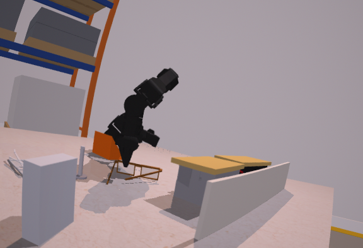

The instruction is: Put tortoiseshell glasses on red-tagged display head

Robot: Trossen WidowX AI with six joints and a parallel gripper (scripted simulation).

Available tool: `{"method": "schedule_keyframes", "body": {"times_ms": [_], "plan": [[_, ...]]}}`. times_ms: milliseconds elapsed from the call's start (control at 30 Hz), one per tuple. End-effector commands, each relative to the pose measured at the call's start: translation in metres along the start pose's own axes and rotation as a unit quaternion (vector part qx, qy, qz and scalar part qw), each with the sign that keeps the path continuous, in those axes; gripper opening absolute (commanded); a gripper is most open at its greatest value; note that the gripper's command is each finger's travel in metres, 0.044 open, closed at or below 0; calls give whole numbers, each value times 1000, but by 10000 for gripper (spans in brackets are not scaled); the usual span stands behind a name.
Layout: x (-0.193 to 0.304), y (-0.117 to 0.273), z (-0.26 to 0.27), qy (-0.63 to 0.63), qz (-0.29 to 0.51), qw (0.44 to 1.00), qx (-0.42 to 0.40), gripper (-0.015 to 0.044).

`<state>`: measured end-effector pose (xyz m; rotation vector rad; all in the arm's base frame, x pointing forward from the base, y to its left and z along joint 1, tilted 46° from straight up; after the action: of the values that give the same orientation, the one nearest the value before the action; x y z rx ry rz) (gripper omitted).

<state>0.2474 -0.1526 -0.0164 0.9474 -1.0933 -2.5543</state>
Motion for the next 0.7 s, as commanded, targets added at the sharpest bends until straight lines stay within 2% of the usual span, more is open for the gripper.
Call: {"method": "schedule_keyframes", "body": {"times_ms": [0,567,667], "plan": [[0,-8,3,-3,-1,1000,-4,120],[0,-12,-1,-3,-1,1000,-4,120],[1,-12,1,-1,1,1000,-4,100]]}}
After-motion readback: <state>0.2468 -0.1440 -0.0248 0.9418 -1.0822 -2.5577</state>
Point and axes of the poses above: the point midway between the two fingers, 35 mm back from their tips, its own y axis back along the fingers, its own z axis across the jaws, x = y × z, the point moved 8 cm from there along y, back along the fingers, and after that the axes turned 1 degree about y, right-handed, at the moved point
